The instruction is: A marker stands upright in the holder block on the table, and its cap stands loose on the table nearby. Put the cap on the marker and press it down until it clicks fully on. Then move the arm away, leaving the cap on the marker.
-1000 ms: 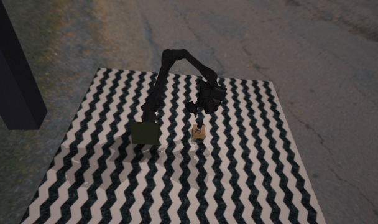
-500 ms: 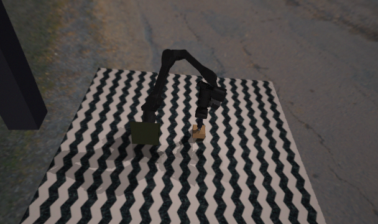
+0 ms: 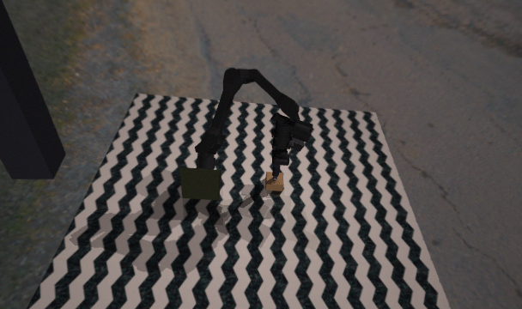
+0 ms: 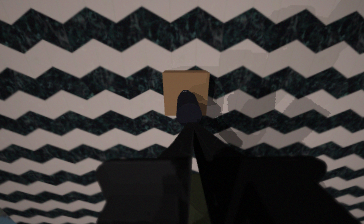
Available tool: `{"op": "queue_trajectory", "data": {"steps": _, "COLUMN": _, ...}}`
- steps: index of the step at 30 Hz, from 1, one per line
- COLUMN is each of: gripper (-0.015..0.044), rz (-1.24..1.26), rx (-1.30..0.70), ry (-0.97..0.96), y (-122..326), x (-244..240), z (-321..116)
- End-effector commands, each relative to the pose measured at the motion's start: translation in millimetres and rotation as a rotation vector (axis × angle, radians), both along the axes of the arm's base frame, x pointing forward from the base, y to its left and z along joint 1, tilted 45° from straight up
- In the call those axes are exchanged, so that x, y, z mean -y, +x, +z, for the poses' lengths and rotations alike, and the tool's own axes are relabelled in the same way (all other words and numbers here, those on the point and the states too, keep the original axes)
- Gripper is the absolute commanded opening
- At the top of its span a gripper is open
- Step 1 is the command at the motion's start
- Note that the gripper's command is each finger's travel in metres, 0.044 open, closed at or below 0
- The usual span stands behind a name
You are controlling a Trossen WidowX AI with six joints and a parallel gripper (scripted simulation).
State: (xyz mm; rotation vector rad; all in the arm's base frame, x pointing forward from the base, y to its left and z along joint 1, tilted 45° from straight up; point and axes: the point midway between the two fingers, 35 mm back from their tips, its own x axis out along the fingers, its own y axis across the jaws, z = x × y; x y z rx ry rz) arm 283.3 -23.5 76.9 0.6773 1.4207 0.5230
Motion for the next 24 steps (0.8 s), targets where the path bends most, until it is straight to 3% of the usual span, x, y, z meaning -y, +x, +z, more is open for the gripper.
{"op": "queue_trajectory", "data": {"steps": 1, "gripper": 0.0, "rz": -0.003, "rx": -0.002, "ry": 0.004, "y": 0, "x": -4, "z": -3}}
{"op": "queue_trajectory", "data": {"steps": 24, "gripper": 0.0, "rz": -0.003, "rx": 0.007, "ry": -0.002, "y": 4, "x": -20, "z": -20}}
